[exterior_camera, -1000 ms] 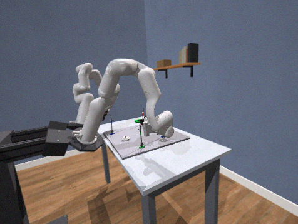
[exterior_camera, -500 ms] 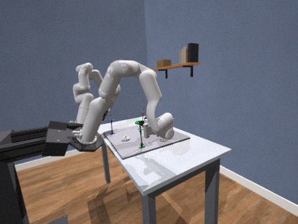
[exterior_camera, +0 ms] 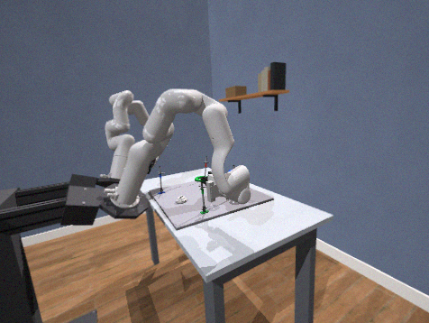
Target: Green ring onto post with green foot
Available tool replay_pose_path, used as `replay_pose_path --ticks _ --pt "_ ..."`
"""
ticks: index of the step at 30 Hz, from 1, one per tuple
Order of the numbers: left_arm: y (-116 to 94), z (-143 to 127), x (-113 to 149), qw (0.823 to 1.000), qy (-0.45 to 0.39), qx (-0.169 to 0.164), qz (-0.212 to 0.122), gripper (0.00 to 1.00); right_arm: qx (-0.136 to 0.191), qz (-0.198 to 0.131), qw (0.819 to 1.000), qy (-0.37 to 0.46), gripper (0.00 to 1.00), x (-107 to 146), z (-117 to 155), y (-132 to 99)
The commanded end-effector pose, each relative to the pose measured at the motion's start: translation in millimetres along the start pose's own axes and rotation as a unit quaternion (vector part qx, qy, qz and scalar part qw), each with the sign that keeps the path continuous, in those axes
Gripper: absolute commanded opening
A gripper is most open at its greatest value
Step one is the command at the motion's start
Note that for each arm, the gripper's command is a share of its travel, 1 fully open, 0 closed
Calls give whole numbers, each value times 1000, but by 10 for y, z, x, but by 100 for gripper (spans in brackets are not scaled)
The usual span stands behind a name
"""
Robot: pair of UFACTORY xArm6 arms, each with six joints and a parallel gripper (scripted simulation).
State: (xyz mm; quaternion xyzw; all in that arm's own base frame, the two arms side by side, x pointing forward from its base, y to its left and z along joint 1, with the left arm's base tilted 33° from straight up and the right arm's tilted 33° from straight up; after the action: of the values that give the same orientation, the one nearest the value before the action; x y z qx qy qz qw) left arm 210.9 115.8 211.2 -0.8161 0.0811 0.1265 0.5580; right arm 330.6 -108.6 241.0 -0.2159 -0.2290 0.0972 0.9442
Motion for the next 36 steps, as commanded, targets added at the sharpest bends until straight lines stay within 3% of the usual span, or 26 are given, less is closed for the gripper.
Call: replay_pose_path --ticks 1,36 --pt "-4 -1 1 1000 0 0 0 100 0 0 1000 -1 0 -2 -47 -4" --pt "-4 -1 1 1000 0 0 0 100 0 0 1000 -1 0 -36 -345 -7"
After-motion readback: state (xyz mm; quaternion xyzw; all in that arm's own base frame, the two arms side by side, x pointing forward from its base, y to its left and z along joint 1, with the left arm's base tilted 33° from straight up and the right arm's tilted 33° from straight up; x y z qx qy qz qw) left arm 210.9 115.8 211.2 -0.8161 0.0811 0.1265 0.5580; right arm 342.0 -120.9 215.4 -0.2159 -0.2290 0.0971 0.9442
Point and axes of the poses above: on each arm, the point where the finger pads meet when closed, its own y axis out along the fingers, its own z axis across the jaws, x = y × z, the point moved 7 cm from there along -y, back along the fingers, and after that the axes turned 6 degrees about -y, right-handed, at the moved point
